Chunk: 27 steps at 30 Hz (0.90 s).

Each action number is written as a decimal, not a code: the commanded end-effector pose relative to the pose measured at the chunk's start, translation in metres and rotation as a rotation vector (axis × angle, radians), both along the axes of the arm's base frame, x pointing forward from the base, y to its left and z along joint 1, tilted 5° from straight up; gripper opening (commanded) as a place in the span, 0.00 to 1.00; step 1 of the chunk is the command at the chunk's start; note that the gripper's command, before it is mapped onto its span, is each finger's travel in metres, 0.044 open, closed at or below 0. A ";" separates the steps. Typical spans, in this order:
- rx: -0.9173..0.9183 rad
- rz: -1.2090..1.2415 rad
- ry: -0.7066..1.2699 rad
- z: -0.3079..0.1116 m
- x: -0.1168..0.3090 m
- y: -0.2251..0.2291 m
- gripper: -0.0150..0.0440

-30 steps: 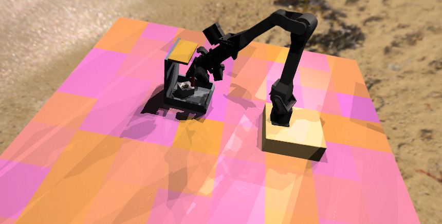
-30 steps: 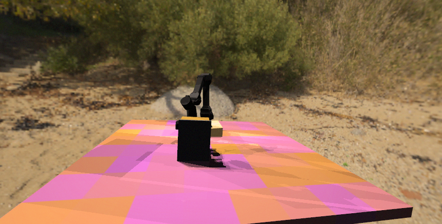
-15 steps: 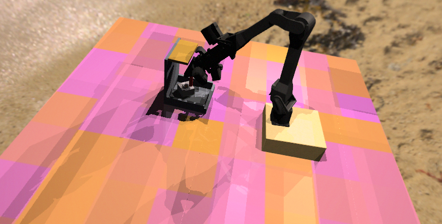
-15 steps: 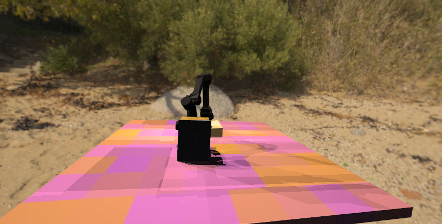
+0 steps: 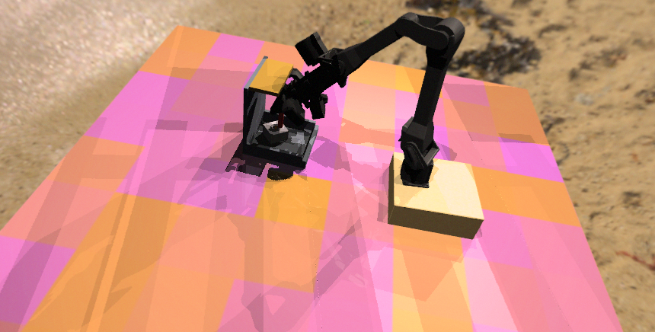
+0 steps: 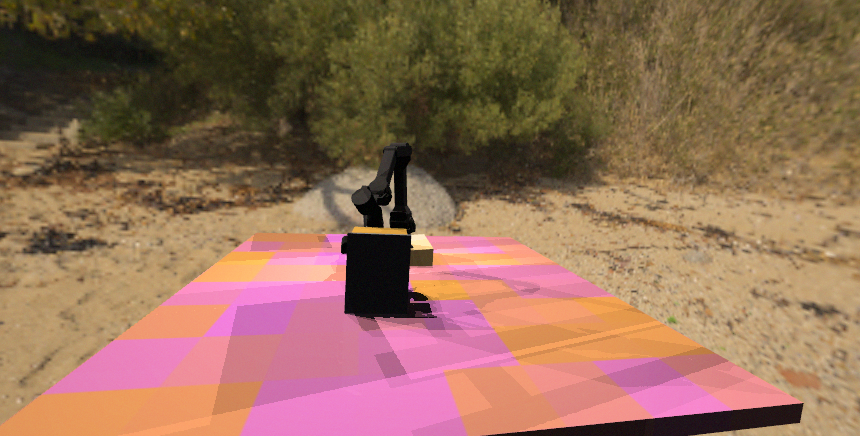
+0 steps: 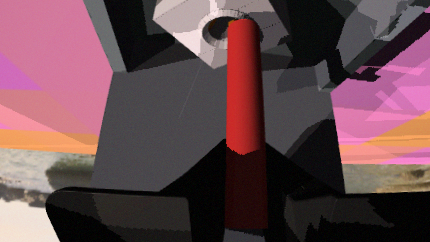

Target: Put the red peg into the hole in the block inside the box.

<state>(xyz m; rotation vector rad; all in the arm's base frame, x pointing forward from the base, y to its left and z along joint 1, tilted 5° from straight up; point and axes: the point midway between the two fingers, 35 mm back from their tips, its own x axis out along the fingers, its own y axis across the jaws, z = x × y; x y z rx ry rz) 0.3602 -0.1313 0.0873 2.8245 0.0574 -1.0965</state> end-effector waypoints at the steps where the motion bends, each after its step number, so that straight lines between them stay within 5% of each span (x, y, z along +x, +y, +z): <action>1: -0.003 -0.006 -0.004 0.001 0.003 -0.002 0.25; 27: -0.004 -0.006 -0.004 0.003 0.012 -0.006 0.25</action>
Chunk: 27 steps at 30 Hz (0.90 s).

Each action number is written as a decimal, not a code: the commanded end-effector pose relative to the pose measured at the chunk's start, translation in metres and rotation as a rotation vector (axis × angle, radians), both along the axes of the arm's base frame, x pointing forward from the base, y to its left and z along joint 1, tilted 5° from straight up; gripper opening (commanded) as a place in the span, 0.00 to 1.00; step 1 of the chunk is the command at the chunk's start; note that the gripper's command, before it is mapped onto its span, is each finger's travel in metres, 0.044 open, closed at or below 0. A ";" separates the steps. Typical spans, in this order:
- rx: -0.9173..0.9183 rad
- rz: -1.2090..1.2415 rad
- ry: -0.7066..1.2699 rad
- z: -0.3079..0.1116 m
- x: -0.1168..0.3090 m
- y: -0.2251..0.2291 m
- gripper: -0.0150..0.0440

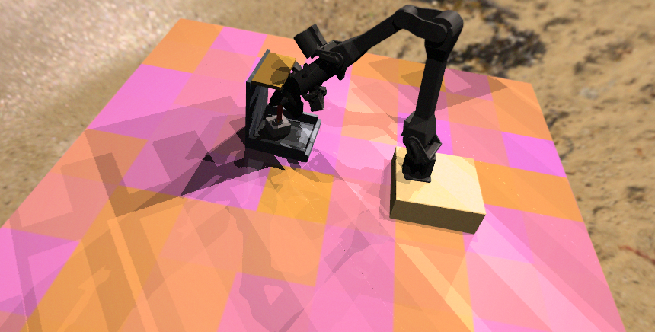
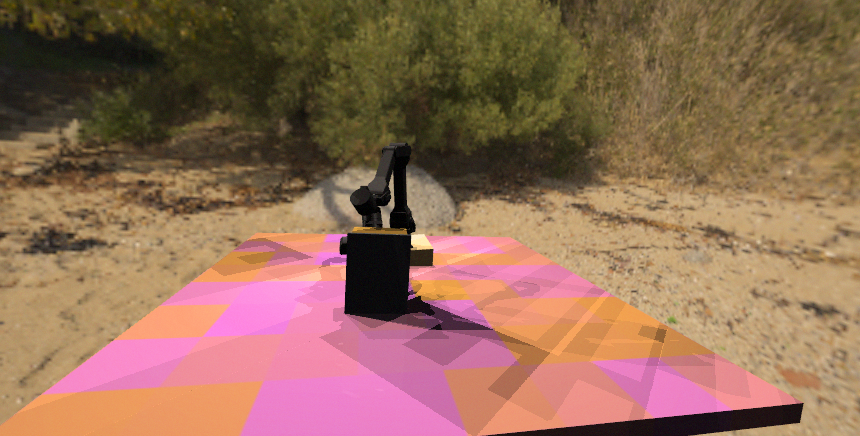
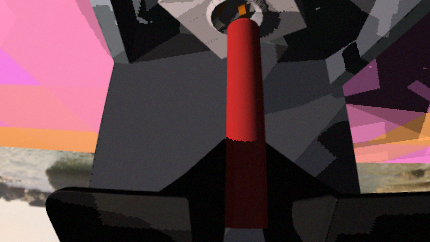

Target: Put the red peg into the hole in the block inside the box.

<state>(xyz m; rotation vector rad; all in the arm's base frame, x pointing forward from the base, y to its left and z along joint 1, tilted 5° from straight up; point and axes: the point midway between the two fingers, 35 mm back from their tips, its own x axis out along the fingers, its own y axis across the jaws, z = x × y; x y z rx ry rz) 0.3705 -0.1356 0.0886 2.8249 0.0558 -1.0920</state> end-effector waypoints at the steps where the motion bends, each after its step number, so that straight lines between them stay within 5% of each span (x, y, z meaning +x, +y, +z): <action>1: -0.002 -0.006 -0.001 0.001 0.002 -0.002 0.25; 27: -0.002 -0.006 -0.001 -0.022 0.003 -0.004 0.25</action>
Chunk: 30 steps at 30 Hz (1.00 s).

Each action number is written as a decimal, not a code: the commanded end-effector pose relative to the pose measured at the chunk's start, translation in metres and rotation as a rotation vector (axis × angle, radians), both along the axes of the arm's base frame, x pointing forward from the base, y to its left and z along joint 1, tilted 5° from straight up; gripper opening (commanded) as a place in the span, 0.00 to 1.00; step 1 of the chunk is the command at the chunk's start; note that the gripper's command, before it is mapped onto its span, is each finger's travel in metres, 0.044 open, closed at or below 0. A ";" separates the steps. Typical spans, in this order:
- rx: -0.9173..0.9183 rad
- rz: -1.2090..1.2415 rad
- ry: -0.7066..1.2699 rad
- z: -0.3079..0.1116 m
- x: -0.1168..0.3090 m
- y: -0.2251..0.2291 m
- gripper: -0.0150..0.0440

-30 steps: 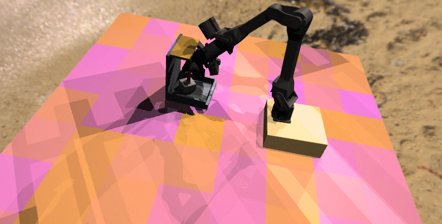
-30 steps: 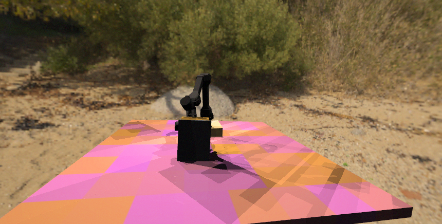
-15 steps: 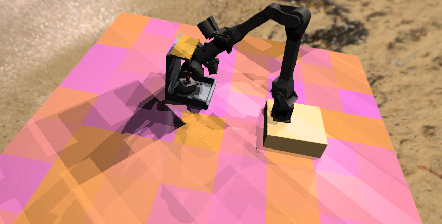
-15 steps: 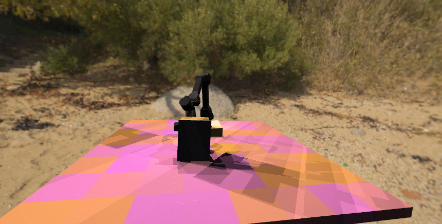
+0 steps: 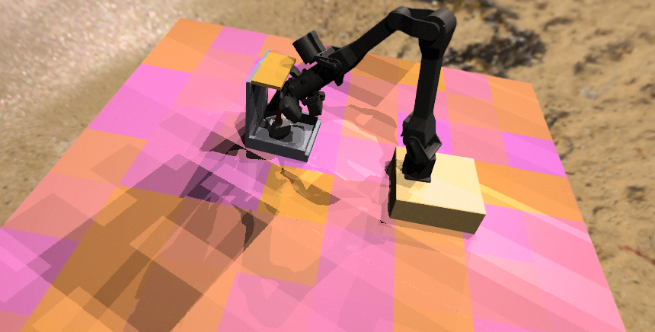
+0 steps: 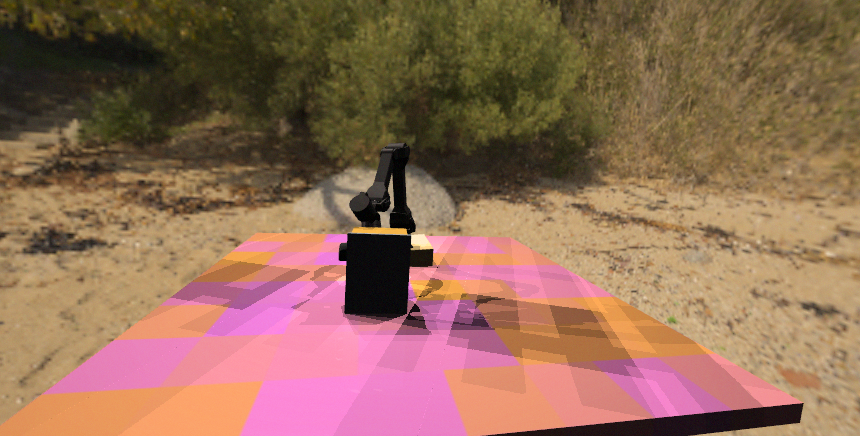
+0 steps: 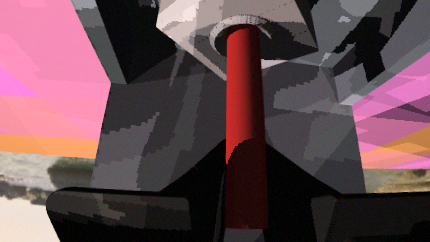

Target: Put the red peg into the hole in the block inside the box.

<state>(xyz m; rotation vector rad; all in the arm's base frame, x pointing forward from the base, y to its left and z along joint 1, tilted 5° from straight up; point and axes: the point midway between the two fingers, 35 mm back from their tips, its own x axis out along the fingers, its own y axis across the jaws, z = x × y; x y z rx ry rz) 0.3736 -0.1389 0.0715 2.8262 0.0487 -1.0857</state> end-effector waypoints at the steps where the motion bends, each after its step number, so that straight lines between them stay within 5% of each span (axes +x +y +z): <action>1: 0.000 -0.002 0.003 -0.005 0.000 0.000 0.25; 30: 0.000 -0.002 0.003 -0.019 0.000 -0.002 0.25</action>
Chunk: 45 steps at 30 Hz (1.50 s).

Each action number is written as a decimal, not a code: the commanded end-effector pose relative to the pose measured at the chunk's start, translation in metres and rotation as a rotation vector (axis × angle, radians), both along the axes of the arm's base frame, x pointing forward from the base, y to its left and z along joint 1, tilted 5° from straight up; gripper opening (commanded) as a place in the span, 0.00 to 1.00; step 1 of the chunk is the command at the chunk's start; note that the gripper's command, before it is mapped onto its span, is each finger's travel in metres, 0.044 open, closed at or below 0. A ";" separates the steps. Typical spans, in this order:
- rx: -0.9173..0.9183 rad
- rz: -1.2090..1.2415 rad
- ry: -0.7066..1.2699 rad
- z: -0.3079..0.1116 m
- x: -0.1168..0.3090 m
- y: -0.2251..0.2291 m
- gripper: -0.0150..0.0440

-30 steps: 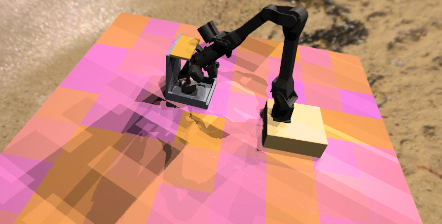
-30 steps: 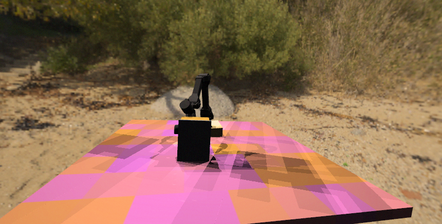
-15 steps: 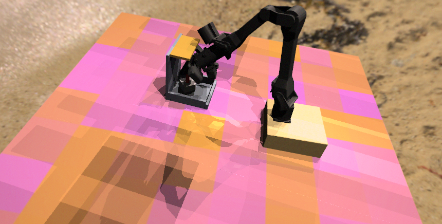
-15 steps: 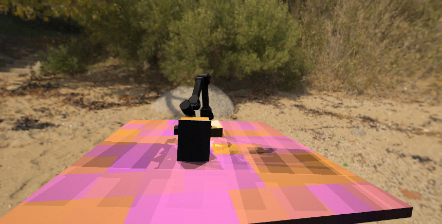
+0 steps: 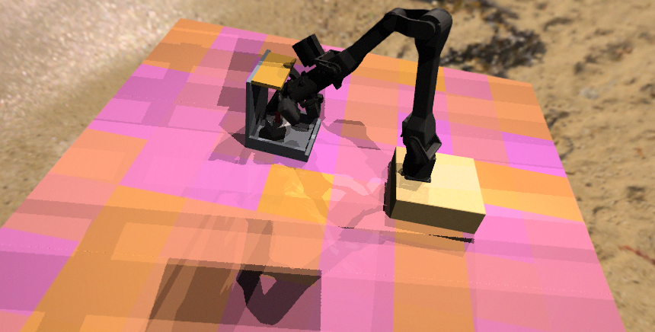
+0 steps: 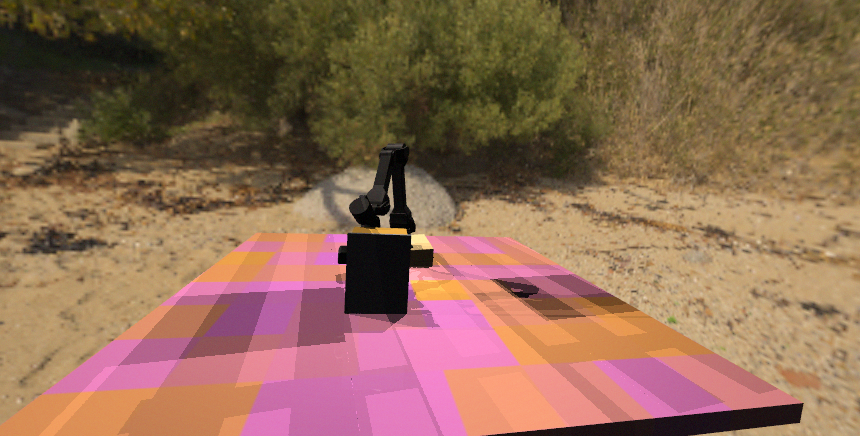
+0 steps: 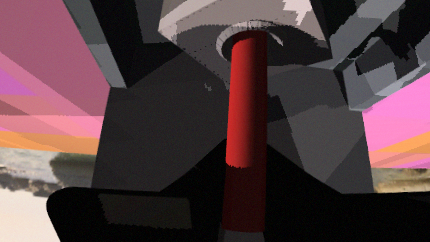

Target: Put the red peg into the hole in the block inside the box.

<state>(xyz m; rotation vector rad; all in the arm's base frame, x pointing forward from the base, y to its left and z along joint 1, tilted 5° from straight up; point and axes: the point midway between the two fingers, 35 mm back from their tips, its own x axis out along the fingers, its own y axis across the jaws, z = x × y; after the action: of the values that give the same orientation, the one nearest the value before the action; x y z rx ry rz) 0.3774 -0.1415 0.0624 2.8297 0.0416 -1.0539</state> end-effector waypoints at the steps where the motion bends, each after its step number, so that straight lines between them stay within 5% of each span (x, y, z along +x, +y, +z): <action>1: 0.009 -0.002 0.024 -0.010 -0.003 0.001 0.25; 45: 0.009 -0.002 0.024 -0.015 -0.003 0.001 0.25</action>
<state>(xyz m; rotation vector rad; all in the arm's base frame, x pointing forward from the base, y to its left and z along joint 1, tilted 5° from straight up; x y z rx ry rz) 0.3773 -0.1419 0.0529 2.8298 0.0433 -1.0664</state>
